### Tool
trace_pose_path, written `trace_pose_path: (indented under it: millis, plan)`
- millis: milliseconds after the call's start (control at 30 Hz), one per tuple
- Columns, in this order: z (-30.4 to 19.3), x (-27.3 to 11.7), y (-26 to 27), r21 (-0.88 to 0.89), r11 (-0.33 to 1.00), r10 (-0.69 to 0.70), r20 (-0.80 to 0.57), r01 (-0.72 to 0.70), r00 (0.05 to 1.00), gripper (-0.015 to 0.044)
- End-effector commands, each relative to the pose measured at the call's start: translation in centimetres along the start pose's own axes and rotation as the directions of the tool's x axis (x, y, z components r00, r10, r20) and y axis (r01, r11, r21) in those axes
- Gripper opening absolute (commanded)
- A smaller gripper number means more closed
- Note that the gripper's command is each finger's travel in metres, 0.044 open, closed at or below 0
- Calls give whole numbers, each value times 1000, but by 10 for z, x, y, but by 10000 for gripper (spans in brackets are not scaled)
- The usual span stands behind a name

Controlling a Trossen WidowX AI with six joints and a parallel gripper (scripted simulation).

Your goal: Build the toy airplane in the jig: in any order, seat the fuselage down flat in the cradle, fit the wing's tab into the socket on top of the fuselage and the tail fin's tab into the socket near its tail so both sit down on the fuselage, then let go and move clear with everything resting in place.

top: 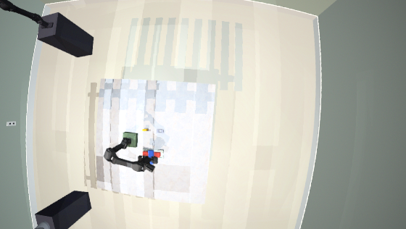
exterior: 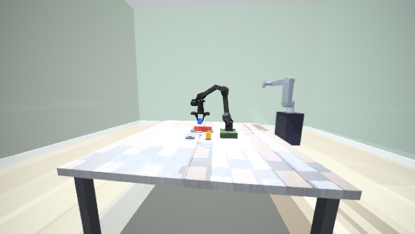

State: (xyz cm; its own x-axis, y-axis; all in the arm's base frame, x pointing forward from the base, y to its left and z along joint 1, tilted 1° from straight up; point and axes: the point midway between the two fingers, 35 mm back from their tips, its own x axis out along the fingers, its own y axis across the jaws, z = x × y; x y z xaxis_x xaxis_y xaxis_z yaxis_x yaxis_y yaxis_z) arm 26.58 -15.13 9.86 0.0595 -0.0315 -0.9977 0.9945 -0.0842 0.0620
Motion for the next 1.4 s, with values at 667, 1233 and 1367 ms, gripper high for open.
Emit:
trace_pose_path:
  millis: [667,1233,1367]
  plan:
    - [-2,33,-1,5,1000,-9,-10,9,1000,197]
    - [-2,33,-1,5,1000,-9,-10,9,1000,197]
    - [-2,33,-1,5,1000,-9,-10,9,1000,197]
